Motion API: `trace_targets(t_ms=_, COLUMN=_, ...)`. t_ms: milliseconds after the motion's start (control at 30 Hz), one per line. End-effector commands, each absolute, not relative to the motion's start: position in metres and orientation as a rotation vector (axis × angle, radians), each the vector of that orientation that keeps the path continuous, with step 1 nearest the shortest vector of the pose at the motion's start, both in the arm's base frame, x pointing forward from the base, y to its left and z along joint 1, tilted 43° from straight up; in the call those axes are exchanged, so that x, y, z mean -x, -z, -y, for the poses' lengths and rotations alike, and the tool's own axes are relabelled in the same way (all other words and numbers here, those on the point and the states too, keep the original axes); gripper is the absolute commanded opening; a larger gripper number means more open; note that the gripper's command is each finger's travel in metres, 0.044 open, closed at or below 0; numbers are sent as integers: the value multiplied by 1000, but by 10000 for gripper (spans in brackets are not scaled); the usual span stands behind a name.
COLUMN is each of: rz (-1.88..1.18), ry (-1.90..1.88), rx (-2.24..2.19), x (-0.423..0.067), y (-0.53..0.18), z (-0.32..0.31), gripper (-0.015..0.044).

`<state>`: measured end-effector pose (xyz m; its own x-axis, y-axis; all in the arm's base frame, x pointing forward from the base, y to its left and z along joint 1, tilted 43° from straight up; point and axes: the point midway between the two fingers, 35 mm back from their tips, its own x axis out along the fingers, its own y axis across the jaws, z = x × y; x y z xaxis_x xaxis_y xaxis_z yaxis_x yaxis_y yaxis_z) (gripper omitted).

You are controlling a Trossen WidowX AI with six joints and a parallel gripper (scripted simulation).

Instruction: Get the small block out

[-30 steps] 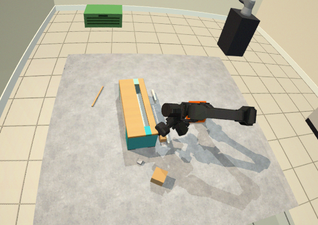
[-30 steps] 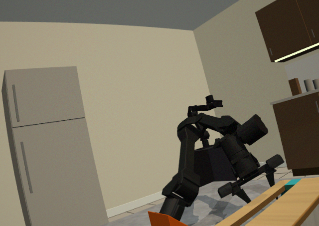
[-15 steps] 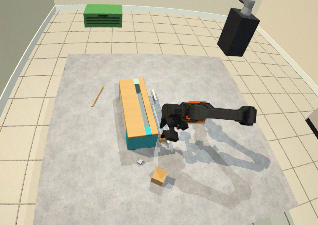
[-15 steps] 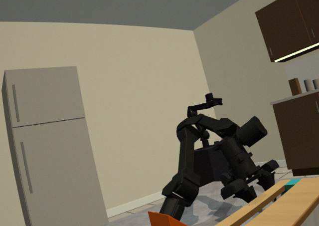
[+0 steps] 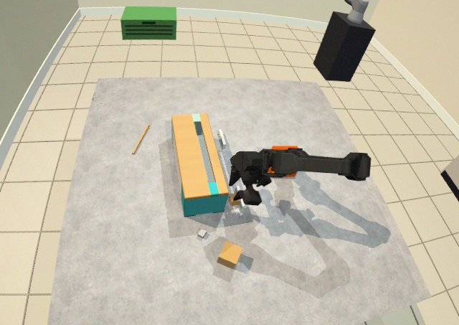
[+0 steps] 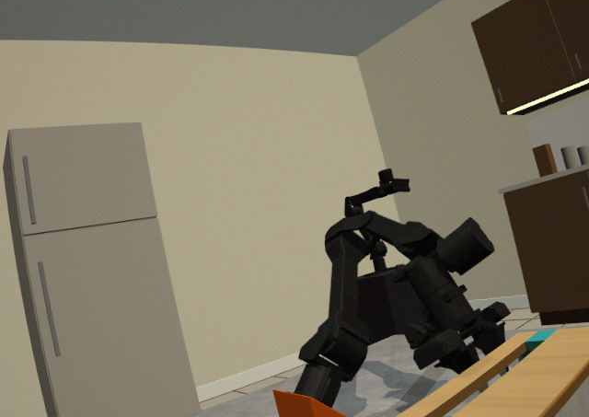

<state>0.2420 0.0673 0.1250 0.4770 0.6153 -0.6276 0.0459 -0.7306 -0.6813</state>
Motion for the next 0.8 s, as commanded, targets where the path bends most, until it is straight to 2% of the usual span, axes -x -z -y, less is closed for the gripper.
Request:
trace_targets(t_ms=0, rz=538, ry=-1248, rx=2129, x=-242, y=-119, z=-71, gripper=285)
trace_targets(t_ms=767, rz=540, ry=-1247, rx=2129, x=-243, y=-92, z=-97, gripper=285)
